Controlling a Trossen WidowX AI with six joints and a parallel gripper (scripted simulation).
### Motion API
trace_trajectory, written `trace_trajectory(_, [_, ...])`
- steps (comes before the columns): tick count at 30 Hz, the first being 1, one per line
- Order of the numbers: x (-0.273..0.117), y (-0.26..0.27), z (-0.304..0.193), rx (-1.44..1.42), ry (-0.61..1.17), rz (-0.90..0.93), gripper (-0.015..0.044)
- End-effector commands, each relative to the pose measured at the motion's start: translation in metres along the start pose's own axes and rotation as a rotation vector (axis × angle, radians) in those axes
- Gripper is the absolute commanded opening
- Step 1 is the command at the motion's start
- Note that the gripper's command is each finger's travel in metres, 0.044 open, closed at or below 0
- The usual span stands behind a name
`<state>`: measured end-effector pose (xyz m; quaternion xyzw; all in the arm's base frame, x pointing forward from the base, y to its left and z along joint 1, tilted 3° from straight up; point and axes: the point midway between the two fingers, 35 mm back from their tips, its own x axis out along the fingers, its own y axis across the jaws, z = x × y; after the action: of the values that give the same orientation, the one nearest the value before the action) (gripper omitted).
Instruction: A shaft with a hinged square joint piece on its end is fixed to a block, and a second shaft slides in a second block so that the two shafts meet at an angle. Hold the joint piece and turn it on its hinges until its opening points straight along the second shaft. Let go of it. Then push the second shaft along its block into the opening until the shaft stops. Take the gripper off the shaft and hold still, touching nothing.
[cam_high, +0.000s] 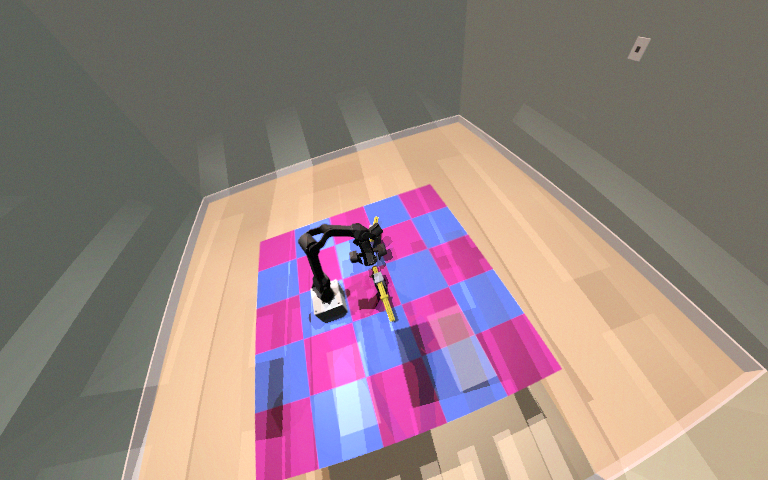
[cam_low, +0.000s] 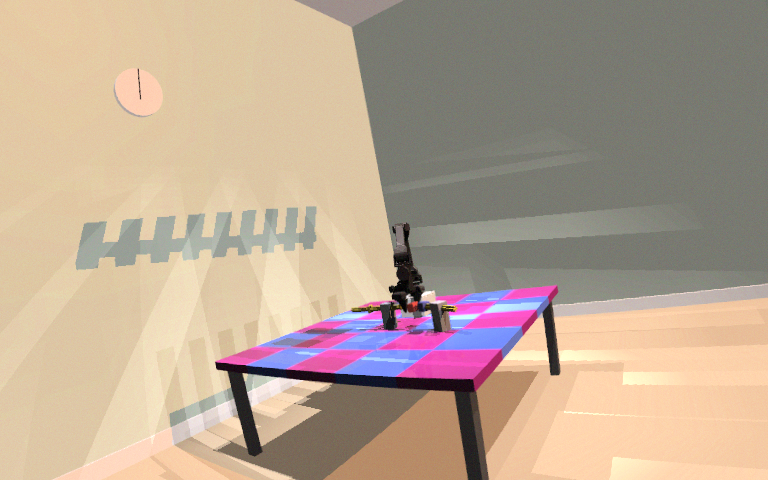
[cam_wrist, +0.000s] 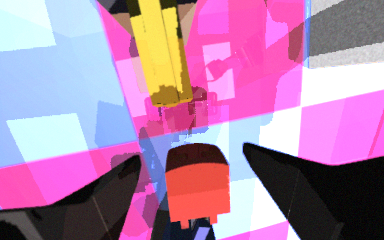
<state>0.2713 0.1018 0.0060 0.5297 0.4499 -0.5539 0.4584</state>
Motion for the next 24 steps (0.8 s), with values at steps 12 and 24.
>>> trace_trajectory(12, [-0.038, 0.007, -0.004, -0.454, 0.003, 0.007, 0.0440])
trace_trajectory(24, [-0.073, 0.008, -0.005, -0.868, 0.004, 0.009, 0.0440])
